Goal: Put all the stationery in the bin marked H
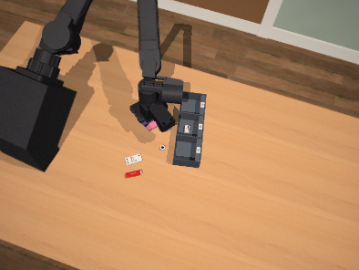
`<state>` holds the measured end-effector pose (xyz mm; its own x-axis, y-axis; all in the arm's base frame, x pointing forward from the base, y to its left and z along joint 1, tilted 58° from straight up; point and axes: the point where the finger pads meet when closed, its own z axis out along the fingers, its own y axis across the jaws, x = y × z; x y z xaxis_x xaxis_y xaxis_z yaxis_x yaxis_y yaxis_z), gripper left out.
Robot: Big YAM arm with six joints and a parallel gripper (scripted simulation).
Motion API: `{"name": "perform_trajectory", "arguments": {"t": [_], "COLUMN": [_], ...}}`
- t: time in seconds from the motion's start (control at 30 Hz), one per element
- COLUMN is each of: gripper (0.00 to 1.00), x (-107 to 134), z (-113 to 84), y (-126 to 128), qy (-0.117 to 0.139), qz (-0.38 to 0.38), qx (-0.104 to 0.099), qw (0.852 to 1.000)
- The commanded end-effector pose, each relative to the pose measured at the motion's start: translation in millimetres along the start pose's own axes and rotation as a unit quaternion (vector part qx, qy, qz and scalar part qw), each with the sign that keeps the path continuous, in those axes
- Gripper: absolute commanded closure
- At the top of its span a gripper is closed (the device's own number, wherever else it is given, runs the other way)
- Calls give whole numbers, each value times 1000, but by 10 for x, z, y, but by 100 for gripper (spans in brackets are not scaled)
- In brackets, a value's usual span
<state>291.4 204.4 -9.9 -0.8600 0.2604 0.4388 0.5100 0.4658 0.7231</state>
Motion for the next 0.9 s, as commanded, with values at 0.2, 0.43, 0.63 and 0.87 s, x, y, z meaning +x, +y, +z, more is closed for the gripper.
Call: {"name": "perform_trajectory", "arguments": {"t": [0.2, 0.43, 0.63, 0.87], "gripper": [66, 66, 66, 66], "x": [-101, -117, -40, -33], "z": [-414, -547, -563, -566], "y": [107, 44, 114, 131], "qy": [-15, -10, -3, -3], "qz": [-12, -2, -19, -21], "qx": [-10, -6, -1, -1], "qw": [1000, 1000, 1000, 1000]}}
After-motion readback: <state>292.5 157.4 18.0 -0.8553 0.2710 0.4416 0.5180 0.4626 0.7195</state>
